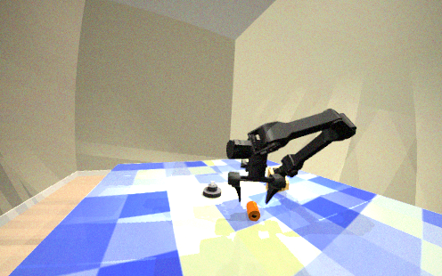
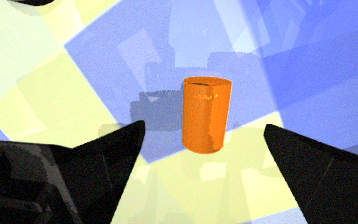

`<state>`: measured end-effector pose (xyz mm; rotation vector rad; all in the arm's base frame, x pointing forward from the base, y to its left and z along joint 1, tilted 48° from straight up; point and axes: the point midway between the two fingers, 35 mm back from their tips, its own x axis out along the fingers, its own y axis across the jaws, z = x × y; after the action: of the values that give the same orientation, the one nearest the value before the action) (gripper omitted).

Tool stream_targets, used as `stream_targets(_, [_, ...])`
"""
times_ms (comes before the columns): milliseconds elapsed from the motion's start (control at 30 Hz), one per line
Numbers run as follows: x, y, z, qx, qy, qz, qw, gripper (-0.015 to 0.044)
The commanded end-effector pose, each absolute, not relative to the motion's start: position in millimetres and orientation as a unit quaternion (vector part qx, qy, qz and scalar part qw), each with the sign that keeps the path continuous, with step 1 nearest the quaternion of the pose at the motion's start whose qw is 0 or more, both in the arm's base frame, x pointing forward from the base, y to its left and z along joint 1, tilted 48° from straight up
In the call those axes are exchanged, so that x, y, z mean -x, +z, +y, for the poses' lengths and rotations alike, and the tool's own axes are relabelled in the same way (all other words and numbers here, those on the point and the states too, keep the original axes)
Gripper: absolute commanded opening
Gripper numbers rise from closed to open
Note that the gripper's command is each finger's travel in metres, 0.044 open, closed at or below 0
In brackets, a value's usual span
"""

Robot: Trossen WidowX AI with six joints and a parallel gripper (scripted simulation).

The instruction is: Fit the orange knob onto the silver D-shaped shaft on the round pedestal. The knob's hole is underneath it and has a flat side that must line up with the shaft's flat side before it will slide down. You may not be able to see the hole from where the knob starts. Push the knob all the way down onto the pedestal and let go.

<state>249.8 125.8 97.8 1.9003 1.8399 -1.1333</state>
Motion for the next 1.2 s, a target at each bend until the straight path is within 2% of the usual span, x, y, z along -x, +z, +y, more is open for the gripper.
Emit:
stream_targets(0, [-247.6,93.1,131.9,-0.652,-0.392,0.636,0.128,0.0440])
stream_targets(700, [-243.1,72.9,155.8,-0.652,-0.391,0.637,0.126,0.0440])
stream_targets(967, [-243.1,72.9,155.8,-0.652,-0.391,0.637,0.126,0.0240])
stream_targets(1167, [-243.1,72.9,155.8,-0.652,-0.391,0.637,0.126,0.0240])
